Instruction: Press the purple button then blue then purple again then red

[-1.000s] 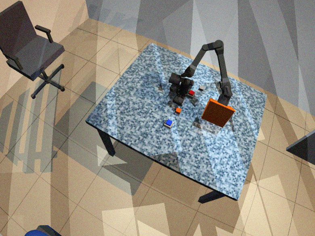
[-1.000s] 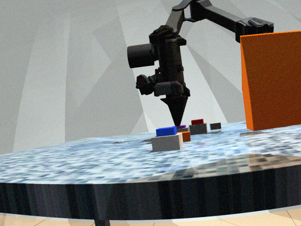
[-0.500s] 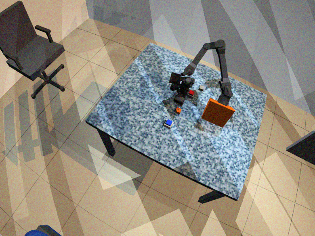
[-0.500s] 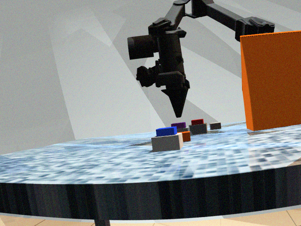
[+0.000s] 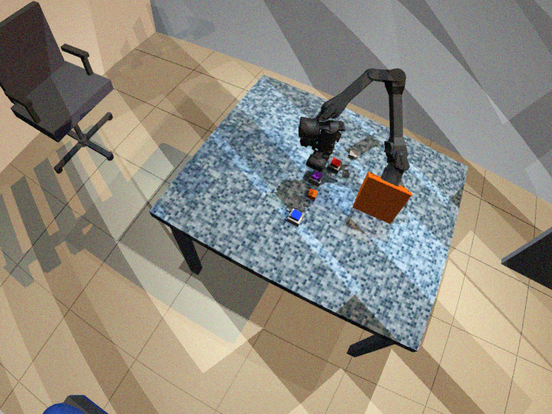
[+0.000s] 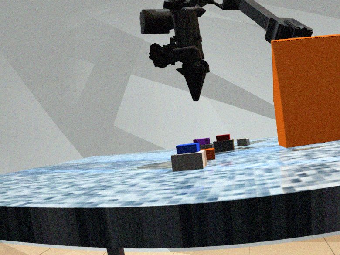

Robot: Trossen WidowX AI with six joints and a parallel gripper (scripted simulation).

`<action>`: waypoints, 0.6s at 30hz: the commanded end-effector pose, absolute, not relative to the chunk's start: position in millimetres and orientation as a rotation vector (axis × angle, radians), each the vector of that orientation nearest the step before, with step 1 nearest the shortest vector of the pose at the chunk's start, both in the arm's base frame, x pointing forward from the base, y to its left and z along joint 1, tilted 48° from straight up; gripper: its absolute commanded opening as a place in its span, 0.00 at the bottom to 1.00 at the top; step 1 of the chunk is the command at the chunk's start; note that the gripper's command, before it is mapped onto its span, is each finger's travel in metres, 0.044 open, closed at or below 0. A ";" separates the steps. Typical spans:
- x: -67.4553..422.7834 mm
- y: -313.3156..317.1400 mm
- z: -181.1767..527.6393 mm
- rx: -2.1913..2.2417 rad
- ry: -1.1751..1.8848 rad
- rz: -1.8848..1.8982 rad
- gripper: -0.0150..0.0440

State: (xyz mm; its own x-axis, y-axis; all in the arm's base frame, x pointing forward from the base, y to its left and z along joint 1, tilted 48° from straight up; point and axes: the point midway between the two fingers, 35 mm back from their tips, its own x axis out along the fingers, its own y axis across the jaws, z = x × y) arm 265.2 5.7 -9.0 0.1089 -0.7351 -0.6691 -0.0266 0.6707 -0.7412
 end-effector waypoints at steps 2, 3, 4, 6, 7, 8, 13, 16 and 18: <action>266.4 15.3 -10.6 -0.687 1.383 -0.588 0.29; 268.3 21.2 -15.2 -0.687 1.385 -0.583 0.29; 270.4 28.8 -21.4 -0.687 1.386 -0.578 0.29; 274.3 48.6 -38.3 -0.689 1.390 -0.566 0.29; 275.3 59.0 -47.8 -0.690 1.392 -0.560 0.29; 275.7 69.3 -57.6 -0.692 1.394 -0.555 0.29; 268.8 114.7 -107.9 -0.691 1.396 -0.555 0.29; 260.6 134.8 -135.2 -0.679 1.387 -0.574 0.29; 256.6 141.5 -145.6 -0.675 1.383 -0.581 0.29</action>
